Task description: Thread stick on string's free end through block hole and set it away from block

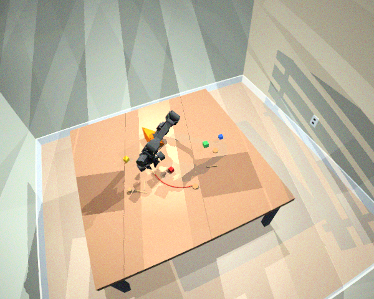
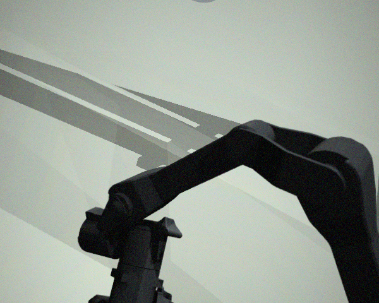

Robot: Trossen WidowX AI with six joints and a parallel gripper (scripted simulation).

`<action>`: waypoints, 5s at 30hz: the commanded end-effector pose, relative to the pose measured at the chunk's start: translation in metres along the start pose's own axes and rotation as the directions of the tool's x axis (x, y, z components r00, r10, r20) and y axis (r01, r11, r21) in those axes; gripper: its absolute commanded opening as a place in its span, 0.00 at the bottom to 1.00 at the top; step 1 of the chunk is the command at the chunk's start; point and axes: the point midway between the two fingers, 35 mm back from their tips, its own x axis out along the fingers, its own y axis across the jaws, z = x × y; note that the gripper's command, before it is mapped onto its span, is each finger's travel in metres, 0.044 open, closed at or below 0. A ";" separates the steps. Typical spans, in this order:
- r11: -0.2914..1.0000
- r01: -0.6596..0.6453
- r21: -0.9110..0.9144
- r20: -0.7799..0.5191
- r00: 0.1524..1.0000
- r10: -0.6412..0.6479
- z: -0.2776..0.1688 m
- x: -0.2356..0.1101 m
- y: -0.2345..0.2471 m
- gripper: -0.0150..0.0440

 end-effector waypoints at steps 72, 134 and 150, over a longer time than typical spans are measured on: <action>1.000 -0.009 -0.004 0.006 1.000 0.009 -0.001 0.049 0.002 0.25; 0.901 -0.004 -0.433 0.003 1.000 0.006 -0.010 0.002 0.003 0.25; 0.518 -0.002 -0.855 0.002 1.000 0.007 -0.023 0.000 0.006 0.25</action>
